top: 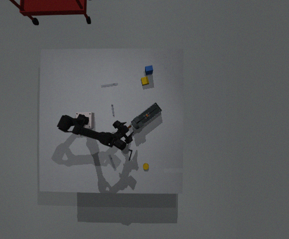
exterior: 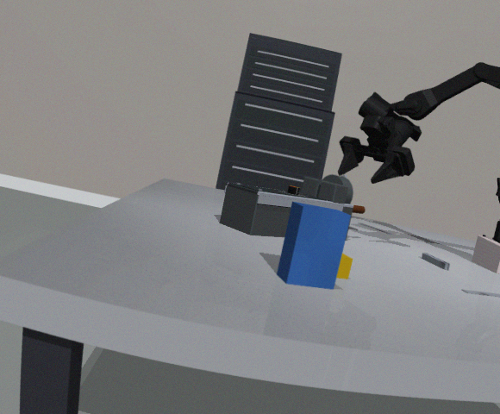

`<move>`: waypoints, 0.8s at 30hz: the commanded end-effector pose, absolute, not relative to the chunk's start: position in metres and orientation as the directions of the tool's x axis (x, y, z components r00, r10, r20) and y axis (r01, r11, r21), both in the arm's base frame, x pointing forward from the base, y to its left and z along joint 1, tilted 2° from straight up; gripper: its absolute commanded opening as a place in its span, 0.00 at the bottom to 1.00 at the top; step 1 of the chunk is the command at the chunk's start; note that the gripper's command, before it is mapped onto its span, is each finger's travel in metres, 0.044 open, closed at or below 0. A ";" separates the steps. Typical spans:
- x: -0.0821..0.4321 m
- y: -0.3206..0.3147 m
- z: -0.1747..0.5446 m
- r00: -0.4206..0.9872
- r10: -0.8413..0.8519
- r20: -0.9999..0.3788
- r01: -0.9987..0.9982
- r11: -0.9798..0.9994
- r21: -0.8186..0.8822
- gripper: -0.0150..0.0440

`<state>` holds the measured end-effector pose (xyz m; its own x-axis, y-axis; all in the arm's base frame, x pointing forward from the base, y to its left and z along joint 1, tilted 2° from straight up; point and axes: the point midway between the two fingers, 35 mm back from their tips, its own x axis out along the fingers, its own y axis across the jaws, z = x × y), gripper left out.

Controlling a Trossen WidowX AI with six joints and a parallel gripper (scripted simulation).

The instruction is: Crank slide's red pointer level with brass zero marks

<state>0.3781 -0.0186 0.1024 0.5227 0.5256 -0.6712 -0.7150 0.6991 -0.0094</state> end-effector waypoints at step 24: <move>0.377 -0.015 0.045 0.516 0.530 -0.673 -0.715 0.699 0.001 1.00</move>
